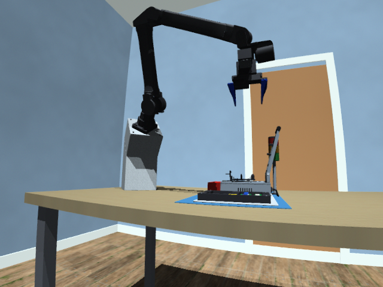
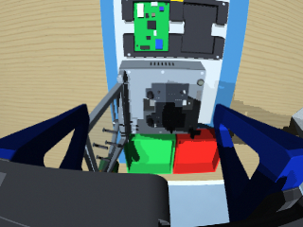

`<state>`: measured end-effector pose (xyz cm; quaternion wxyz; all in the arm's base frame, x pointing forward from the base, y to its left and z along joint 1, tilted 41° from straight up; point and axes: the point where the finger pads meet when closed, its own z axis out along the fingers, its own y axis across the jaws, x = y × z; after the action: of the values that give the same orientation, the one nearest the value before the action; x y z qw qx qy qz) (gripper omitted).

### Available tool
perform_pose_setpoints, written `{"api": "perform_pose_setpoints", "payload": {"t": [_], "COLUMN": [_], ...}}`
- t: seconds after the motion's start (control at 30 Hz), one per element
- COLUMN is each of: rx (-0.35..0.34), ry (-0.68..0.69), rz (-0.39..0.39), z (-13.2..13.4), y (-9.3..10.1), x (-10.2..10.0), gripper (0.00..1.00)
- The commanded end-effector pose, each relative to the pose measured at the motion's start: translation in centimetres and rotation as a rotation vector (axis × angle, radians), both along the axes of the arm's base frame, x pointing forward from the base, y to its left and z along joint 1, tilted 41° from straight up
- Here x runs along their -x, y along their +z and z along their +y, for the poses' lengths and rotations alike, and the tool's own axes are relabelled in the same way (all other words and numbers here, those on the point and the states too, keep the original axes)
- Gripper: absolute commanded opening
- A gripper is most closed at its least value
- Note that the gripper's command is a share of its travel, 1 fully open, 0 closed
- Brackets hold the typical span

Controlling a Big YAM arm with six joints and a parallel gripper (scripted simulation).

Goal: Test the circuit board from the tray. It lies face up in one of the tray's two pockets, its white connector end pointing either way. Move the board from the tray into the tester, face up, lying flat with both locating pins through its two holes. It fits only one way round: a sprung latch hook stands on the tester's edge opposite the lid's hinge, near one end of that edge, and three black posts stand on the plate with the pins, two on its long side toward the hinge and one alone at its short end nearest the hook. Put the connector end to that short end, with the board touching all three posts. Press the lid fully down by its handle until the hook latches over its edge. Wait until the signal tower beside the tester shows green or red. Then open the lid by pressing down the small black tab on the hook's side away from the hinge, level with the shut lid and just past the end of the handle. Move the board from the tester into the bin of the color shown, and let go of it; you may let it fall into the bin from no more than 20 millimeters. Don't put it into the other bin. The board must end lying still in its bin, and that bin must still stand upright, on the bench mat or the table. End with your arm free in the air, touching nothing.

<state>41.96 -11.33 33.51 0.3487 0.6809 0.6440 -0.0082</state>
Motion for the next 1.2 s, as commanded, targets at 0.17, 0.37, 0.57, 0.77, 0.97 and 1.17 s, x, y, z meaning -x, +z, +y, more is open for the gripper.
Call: {"api": "perform_pose_setpoints", "payload": {"t": [0.17,0.37,0.57,0.77,0.97,1.17], "rx": [0.006,0.006,0.006,0.006,0.003,-0.001], "ry": [0.017,0.017,0.017,0.017,0.013,0.005], "rz": [-0.03,-0.03,-0.03,-0.03,-0.03,-0.038], "z": [0.49,0.49,0.49,0.49,0.49,0.53], "y": [1.76,1.76,1.76,1.76,1.83,2.22], "x": [-0.14,-0.14,-0.14,-0.14,-0.2,-0.63], "gripper": [0.92,0.92,0.92,0.92,0.92,0.92]}}
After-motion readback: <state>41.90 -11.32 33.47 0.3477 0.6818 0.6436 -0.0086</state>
